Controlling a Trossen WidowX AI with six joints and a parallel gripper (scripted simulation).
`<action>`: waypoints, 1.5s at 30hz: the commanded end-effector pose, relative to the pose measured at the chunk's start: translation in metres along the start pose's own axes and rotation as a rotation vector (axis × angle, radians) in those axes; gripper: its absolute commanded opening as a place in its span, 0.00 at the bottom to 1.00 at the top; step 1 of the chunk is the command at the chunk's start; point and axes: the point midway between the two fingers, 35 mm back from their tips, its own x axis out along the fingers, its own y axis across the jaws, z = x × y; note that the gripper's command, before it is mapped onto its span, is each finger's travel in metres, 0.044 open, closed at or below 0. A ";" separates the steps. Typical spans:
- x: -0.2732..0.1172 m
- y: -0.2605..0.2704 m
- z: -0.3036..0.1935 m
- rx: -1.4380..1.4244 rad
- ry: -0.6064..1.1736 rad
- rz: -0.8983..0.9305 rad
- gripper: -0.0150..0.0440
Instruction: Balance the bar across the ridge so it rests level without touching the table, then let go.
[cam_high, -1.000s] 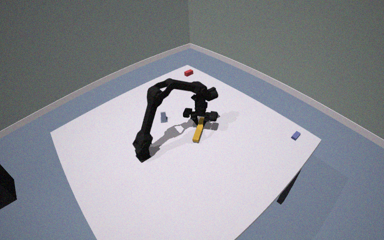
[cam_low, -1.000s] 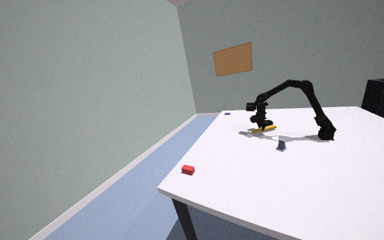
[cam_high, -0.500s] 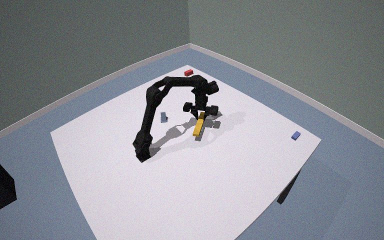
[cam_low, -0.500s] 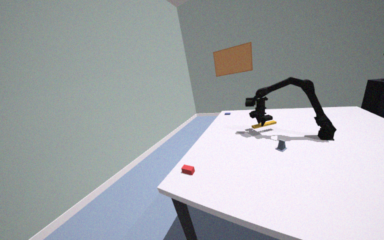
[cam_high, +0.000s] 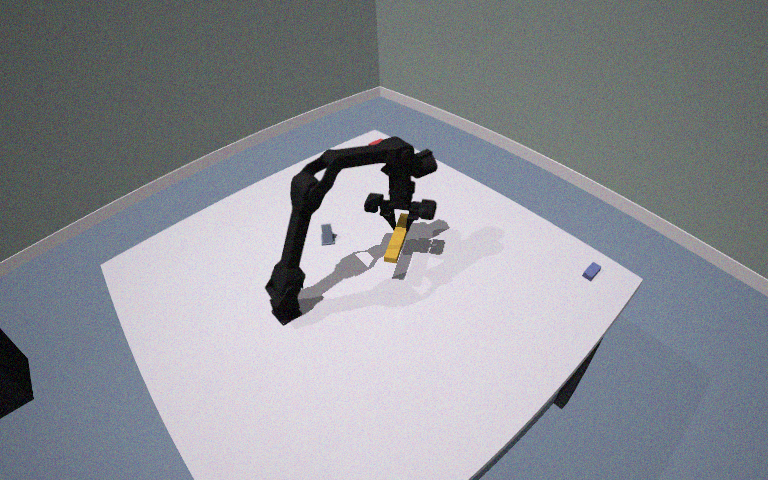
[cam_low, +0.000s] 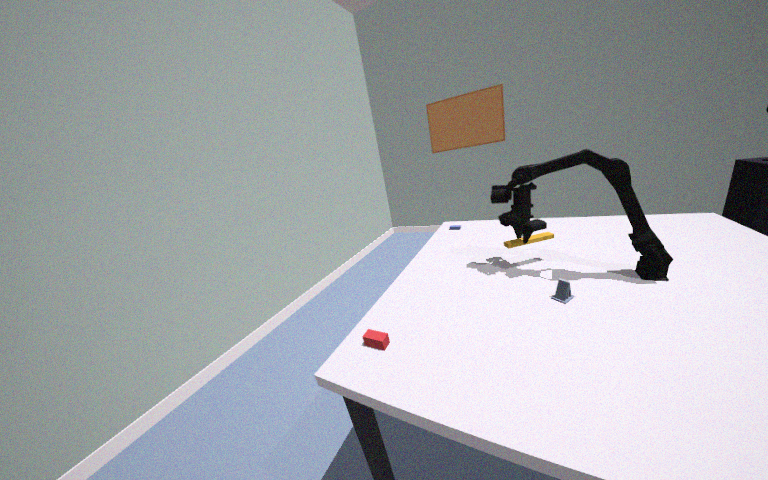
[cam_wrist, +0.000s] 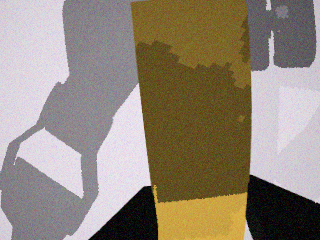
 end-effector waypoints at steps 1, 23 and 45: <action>-0.010 0.001 0.000 -0.005 -0.005 0.002 0.25; -0.019 0.063 0.032 -0.108 -0.008 0.006 0.25; -0.021 0.147 0.055 -0.238 -0.011 0.012 0.25</action>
